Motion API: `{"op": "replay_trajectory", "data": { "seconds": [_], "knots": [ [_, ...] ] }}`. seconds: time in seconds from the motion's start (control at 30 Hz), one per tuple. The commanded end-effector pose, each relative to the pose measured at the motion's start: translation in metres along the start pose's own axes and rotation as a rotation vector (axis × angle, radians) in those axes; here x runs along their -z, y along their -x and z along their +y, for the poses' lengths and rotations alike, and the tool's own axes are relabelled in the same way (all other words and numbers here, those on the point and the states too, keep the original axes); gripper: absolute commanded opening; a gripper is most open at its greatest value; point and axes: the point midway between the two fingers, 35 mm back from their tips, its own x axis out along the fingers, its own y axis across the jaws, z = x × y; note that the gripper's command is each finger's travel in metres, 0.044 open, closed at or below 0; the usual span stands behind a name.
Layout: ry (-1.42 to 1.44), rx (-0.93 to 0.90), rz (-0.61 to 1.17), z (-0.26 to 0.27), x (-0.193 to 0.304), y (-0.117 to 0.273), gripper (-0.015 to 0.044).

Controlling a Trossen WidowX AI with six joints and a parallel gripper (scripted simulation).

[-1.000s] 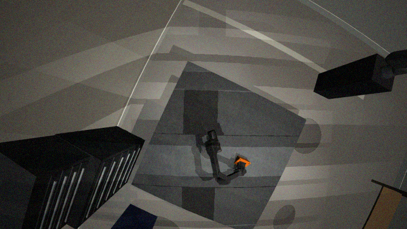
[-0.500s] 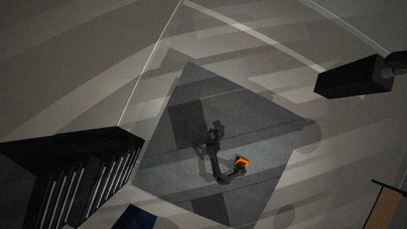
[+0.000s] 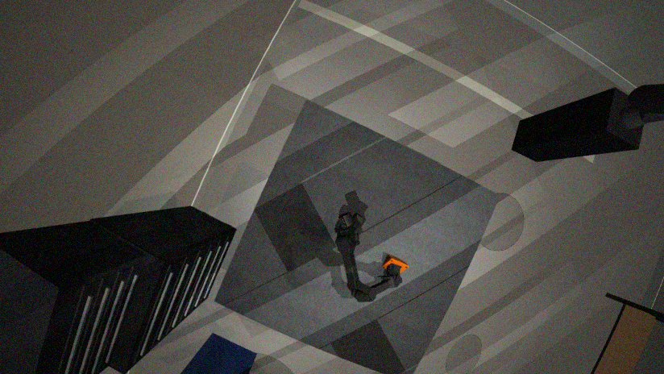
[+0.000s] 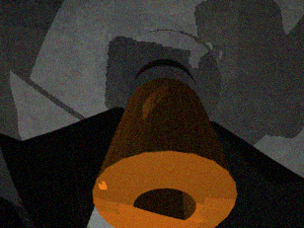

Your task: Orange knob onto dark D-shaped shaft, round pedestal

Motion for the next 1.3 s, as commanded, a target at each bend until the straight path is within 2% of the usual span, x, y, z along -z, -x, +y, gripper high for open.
{"op": "replay_trajectory", "data": {
  "seconds": [0.0,0.37,0.6,1.27],
  "knots": [
    [-0.001,0.003,-0.005,0.0007,-0.0008,-0.0002,0.0000],
    [-0.010,0.003,-0.005,0.0016,-0.0020,0.0043,0.0000],
    [-0.210,0.003,-0.006,0.0002,-0.0023,0.0046,0.0000],
    [-0.210,0.003,-0.006,0.0005,-0.0012,-0.0008,0.0000]
  ]
}}
